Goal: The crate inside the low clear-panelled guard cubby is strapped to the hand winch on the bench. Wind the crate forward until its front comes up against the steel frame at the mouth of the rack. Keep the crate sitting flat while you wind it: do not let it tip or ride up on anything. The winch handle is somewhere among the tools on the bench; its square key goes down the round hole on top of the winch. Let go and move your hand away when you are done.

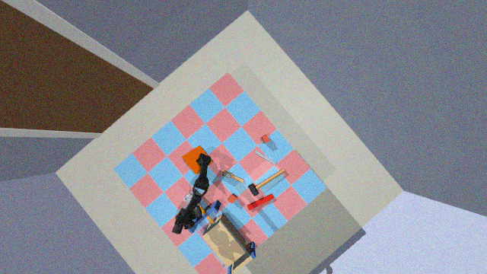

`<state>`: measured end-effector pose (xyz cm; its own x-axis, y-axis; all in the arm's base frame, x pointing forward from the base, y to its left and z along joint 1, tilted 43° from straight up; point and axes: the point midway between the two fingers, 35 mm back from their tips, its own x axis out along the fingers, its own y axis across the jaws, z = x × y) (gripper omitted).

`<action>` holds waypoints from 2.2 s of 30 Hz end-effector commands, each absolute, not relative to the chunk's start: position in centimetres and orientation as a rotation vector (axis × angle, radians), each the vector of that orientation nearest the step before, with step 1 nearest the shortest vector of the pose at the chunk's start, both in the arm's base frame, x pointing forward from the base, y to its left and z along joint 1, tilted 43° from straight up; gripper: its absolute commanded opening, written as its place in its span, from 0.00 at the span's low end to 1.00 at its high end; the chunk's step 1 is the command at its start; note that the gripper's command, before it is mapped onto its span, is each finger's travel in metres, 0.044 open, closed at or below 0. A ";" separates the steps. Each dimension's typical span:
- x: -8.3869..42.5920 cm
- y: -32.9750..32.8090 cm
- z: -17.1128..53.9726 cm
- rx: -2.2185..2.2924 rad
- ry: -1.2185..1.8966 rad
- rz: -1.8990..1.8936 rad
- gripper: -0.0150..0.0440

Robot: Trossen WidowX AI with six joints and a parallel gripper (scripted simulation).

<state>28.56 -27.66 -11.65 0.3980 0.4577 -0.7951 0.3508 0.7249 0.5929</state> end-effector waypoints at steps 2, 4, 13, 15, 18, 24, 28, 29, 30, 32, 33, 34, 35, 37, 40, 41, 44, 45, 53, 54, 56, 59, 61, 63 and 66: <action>29.0 -26.1 -10.8 0.834 1.195 0.102 0.25; 29.1 -25.9 -10.6 0.834 1.195 0.102 0.25; 29.2 -25.0 -9.9 0.835 1.195 0.102 0.25; 29.2 -24.8 -9.7 0.835 1.195 0.102 0.25; 29.2 -24.6 -9.5 0.835 1.195 0.103 0.25; 29.2 -24.0 -9.0 0.836 1.196 0.103 0.25; 29.2 -23.6 -8.6 0.836 1.196 0.103 0.25; 29.1 -23.5 -8.5 0.836 1.196 0.103 0.25; 29.1 -23.4 -8.5 0.836 1.196 0.103 0.25; 29.1 -23.2 -8.3 0.837 1.196 0.103 0.25; 29.1 -23.1 -8.2 0.837 1.196 0.103 0.25; 29.0 -23.0 -8.2 0.837 1.196 0.103 0.25; 29.0 -22.9 -8.1 0.837 1.196 0.103 0.25; 28.9 -22.7 -7.9 0.837 1.196 0.104 0.25; 28.8 -22.4 -7.7 0.837 1.196 0.104 0.25; 28.8 -22.3 -7.6 0.837 1.196 0.104 0.25; 28.7 -22.1 -7.4 0.838 1.196 0.104 0.25; 28.6 -21.9 -7.3 0.838 1.196 0.104 0.25; 28.2 -21.2 -6.7 0.838 1.197 0.104 0.25; 28.2 -21.2 -6.6 0.838 1.197 0.104 0.25; 28.1 -21.0 -6.5 0.839 1.197 0.104 0.25; 27.9 -20.7 -6.2 0.839 1.197 0.104 0.25; 27.7 -20.6 -6.1 0.839 1.197 0.104 0.25; 27.6 -20.4 -5.9 0.839 1.197 0.104 0.25; 27.4 -20.2 -5.8 0.839 1.198 0.104 0.25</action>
<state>27.95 -20.95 -6.00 0.4037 0.4747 -0.7821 0.3353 0.7186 0.6092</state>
